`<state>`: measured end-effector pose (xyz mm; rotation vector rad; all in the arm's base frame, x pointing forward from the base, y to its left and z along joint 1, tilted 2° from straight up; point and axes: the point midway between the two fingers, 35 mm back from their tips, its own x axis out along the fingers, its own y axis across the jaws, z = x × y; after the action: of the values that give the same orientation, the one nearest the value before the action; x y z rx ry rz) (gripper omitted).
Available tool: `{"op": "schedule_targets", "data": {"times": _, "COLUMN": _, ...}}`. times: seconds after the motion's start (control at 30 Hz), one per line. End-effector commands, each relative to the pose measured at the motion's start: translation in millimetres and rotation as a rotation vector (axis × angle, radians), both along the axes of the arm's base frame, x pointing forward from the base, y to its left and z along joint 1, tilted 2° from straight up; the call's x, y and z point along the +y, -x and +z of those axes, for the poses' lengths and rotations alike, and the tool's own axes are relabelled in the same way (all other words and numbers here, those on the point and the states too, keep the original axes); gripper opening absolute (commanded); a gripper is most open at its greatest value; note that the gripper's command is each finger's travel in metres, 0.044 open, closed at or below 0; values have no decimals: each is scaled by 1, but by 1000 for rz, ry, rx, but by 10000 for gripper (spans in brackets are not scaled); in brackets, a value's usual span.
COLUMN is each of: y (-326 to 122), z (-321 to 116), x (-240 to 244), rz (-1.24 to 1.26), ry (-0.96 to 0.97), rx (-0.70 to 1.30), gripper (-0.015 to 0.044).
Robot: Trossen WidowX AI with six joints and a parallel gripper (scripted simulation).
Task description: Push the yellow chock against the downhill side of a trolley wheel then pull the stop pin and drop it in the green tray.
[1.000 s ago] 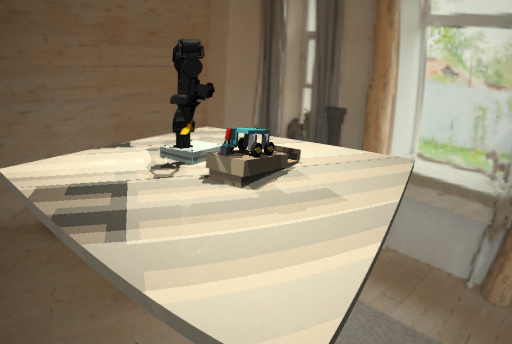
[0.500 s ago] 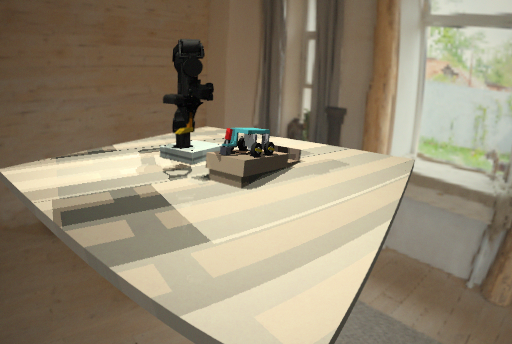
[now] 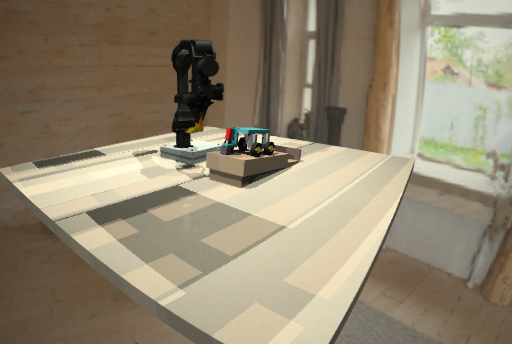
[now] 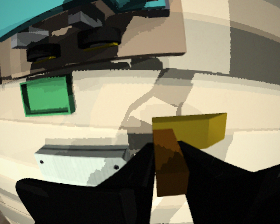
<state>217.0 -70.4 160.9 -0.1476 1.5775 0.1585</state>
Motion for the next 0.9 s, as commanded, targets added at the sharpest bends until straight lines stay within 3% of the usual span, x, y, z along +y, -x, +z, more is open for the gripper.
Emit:
{"op": "schedule_targets", "data": {"times": 0.0, "y": 0, "z": -1, "x": 12, "rz": -2, "ry": -3, "rx": 3, "gripper": 0}}
{"op": "schedule_targets", "data": {"times": 0.87, "y": -7, "z": -5, "x": 108, "rz": -2, "ry": -11, "rx": 2, "gripper": 0}}
